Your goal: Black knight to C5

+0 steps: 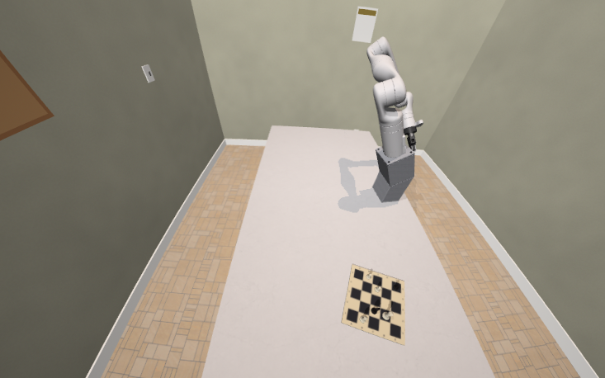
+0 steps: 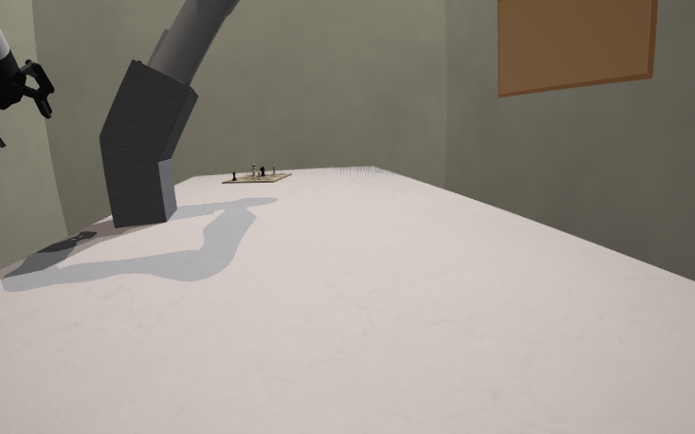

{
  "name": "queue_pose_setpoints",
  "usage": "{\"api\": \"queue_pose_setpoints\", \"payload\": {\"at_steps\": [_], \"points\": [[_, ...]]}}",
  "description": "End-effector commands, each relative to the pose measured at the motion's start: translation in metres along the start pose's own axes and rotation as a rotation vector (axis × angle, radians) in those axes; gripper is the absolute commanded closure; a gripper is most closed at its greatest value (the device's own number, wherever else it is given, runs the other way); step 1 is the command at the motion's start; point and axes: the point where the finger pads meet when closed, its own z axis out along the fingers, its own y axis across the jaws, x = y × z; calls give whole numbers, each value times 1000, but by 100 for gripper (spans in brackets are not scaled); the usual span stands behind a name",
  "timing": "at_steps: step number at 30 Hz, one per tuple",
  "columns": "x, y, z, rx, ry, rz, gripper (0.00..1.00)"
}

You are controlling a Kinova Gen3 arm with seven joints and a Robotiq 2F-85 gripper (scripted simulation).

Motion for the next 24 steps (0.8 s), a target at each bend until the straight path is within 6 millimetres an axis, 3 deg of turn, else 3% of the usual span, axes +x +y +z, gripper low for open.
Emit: {"api": "queue_pose_setpoints", "payload": {"at_steps": [1,2,4,5,7,10,12,13,14,16,18,19,21,24], "points": [[36,16,39,-36,0,116,0],[36,16,39,-36,0,116,0],[60,37,65,-67,13,190,0],[61,34,64,-62,13,196,0],[81,57,91,-92,25,266,0],[93,64,103,-100,31,308,0],[108,88,127,-126,43,375,0],[110,86,127,-122,43,380,0],[116,98,140,-136,48,411,0],[116,98,140,-136,48,411,0],[126,121,165,-161,56,474,0],[127,120,165,-159,56,477,0],[131,146,189,-185,62,530,0],[136,155,201,-193,66,564,0]]}}
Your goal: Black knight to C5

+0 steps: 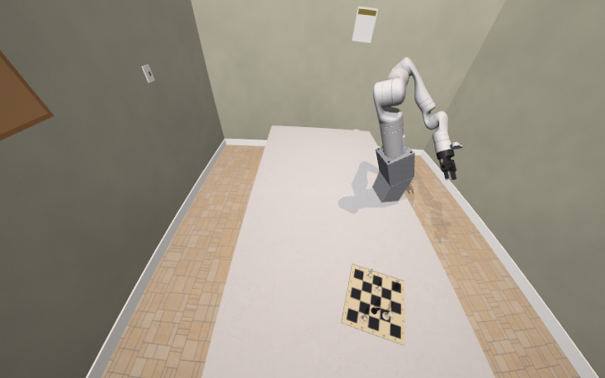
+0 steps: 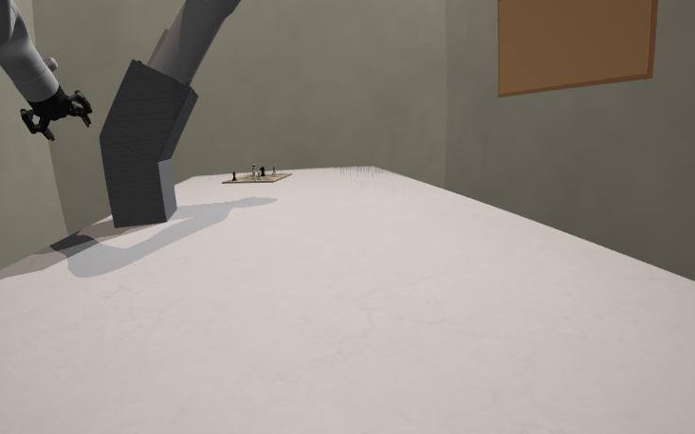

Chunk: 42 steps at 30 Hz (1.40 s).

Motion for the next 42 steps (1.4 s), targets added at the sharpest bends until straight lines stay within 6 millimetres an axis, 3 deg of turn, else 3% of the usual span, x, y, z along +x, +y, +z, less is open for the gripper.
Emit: {"api": "queue_pose_setpoints", "payload": {"at_steps": [1,2,5,7,9,10,12,13,15,16,18,19,24,26,30,42], "points": [[14,21,41,-46,-1,71,0],[18,31,54,-59,1,92,0],[23,37,67,-66,3,124,0],[27,57,91,-89,5,165,0],[27,57,91,-89,5,165,0],[30,63,103,-95,6,194,0],[30,84,125,-116,4,231,0],[31,82,125,-114,4,236,0],[29,103,145,-133,0,272,0],[30,101,146,-131,1,277,0],[26,121,164,-149,-6,310,0],[27,119,164,-147,-5,314,0],[14,157,195,-178,-23,380,0],[14,157,195,-178,-23,380,0],[-4,191,219,-203,-47,442,0],[-55,254,251,-252,-118,563,0]]}}
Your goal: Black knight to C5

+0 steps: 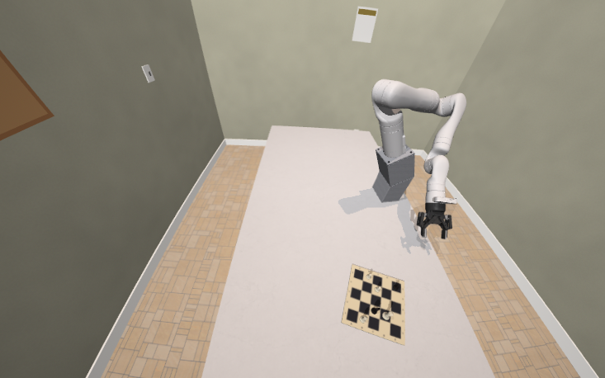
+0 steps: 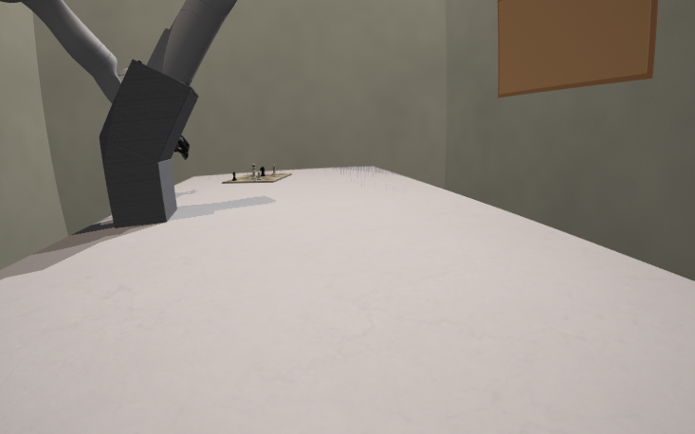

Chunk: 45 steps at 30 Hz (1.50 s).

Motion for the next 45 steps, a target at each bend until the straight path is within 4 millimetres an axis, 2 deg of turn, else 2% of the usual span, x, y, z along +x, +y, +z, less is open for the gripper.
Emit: {"api": "queue_pose_setpoints", "payload": {"at_steps": [1,9,16,19,23,30,45], "points": [[-4,25,16,-34,-30,31,0],[-22,78,39,-83,-92,110,0],[-38,111,47,-117,-136,162,0],[-40,112,50,-118,-139,173,0],[-47,128,50,-135,-160,189,0],[-55,141,52,-150,-180,213,0],[-58,147,53,-157,-189,225,0]]}}
